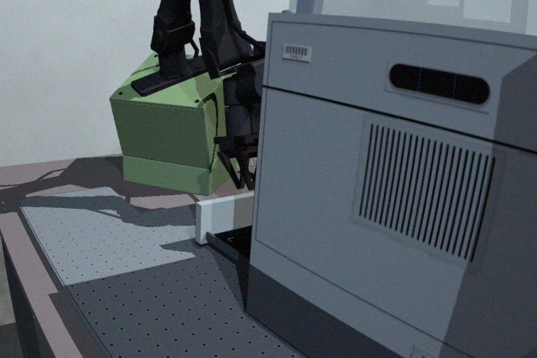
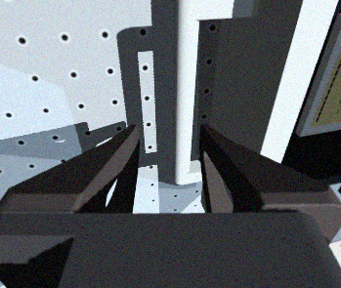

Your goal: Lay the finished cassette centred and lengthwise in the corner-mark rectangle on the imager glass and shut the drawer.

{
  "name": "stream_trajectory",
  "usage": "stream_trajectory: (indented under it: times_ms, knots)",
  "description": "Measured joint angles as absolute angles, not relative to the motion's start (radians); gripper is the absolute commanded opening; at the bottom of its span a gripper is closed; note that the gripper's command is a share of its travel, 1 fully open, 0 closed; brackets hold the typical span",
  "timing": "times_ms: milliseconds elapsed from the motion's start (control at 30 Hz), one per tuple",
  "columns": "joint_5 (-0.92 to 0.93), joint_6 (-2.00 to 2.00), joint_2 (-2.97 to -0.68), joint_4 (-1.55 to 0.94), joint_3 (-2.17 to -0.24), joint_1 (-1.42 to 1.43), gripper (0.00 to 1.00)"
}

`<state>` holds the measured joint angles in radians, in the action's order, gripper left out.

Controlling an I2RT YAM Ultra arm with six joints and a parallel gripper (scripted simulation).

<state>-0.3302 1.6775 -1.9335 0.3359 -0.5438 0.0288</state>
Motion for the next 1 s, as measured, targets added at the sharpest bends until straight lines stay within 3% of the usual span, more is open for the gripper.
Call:
stream_trajectory:
  times_ms: [1000]
  knots:
    - [-0.310,1.710,-2.085,0.444,-0.603,-0.007,0.35]
